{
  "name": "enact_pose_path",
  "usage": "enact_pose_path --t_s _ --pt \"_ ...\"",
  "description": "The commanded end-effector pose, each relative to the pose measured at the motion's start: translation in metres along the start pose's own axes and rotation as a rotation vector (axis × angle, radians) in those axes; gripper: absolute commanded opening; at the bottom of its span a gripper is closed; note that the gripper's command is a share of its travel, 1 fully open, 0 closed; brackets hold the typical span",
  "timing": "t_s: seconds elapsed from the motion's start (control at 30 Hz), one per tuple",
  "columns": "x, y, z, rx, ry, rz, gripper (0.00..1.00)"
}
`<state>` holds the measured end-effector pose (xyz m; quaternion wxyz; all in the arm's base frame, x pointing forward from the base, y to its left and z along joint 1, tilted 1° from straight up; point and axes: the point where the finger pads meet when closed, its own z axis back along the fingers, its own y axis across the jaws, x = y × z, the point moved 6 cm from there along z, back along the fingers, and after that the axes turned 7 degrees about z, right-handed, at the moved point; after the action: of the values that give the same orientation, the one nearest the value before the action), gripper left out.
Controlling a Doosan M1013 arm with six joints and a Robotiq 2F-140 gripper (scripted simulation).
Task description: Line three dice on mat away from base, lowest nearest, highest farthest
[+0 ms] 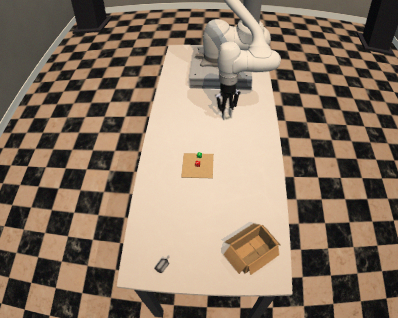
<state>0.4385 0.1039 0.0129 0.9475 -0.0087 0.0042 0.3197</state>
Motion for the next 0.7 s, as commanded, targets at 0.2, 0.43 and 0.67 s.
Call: enact_pose_path --t_s 0.2,0.43,0.67 --pt "0.0004 -0.0001 0.0004 0.000 -0.001 0.000 0.29" --pt "0.0004 -0.0001 0.0004 0.000 -0.001 0.000 0.29" --pt "0.0004 -0.0001 0.0004 0.000 -0.001 0.000 0.18"
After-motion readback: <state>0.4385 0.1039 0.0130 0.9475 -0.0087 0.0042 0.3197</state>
